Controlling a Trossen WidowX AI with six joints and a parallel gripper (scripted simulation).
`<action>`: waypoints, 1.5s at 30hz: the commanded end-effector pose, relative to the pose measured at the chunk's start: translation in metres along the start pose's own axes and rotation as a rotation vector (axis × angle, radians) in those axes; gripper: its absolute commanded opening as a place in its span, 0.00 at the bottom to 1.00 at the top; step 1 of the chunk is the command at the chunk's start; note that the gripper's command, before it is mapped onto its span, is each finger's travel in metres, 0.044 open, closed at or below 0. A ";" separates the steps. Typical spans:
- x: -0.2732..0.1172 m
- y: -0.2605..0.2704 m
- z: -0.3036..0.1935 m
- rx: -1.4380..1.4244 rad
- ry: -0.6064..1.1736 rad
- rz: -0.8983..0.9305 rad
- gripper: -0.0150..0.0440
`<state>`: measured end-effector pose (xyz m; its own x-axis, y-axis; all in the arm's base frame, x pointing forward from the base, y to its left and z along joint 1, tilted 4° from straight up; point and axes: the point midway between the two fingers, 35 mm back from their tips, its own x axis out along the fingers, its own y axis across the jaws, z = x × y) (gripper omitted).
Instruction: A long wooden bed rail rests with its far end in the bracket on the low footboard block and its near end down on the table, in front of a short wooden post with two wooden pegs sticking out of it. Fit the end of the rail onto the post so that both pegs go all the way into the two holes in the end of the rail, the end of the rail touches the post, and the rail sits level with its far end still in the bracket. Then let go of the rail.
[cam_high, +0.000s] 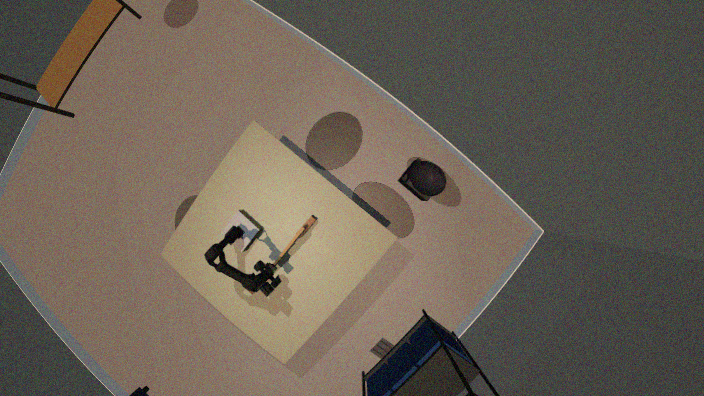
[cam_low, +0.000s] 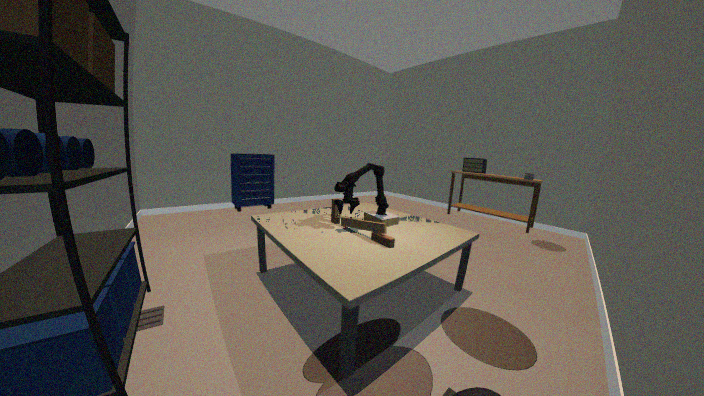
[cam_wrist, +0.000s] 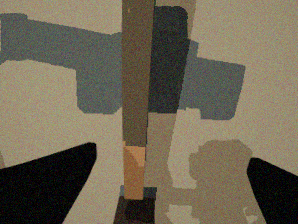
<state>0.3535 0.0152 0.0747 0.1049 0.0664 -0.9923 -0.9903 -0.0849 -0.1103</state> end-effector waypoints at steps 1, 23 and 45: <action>0.011 0.020 0.008 -0.002 -0.016 0.095 1.00; 0.033 0.024 0.008 -0.002 -0.016 0.095 1.00; 0.068 0.028 0.009 0.001 -0.016 0.097 1.00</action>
<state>0.3342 0.0256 0.0123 0.0156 0.0711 -0.9973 -0.9951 -0.0965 -0.0225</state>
